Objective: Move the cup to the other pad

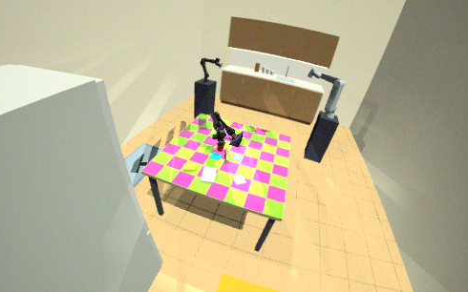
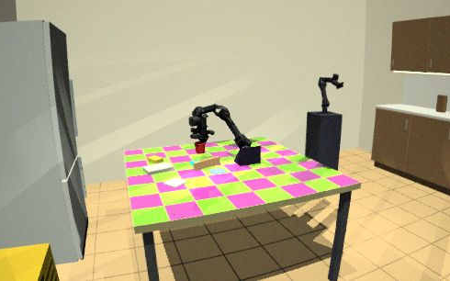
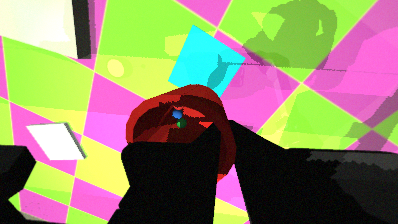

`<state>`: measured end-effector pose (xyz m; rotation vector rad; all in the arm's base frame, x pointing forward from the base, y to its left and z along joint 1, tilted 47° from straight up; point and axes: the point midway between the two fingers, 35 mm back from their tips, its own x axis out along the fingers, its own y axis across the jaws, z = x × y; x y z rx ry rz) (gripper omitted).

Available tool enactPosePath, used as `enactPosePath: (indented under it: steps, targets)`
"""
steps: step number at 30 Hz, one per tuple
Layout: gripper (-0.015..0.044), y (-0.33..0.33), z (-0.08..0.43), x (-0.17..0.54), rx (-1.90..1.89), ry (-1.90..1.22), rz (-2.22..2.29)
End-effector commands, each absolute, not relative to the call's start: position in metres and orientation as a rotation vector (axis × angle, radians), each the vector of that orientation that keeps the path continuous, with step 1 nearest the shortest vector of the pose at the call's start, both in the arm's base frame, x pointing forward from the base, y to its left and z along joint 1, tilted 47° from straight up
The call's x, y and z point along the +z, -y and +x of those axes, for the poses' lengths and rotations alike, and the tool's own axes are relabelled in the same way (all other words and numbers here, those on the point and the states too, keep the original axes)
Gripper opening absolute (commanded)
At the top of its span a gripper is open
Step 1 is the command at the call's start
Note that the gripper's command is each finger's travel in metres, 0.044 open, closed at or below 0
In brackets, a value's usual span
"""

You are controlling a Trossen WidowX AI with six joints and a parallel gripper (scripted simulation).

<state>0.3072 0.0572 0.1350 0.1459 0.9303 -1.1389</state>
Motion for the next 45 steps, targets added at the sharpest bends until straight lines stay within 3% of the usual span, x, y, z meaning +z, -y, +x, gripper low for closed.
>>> enactPosePath:
  steps: [1,45]
  targets:
    - [0.0,-0.047,0.312,0.145,-1.142,-0.928,0.143]
    - [0.0,-0.007,0.325,0.135,-1.142,-0.926,0.143]
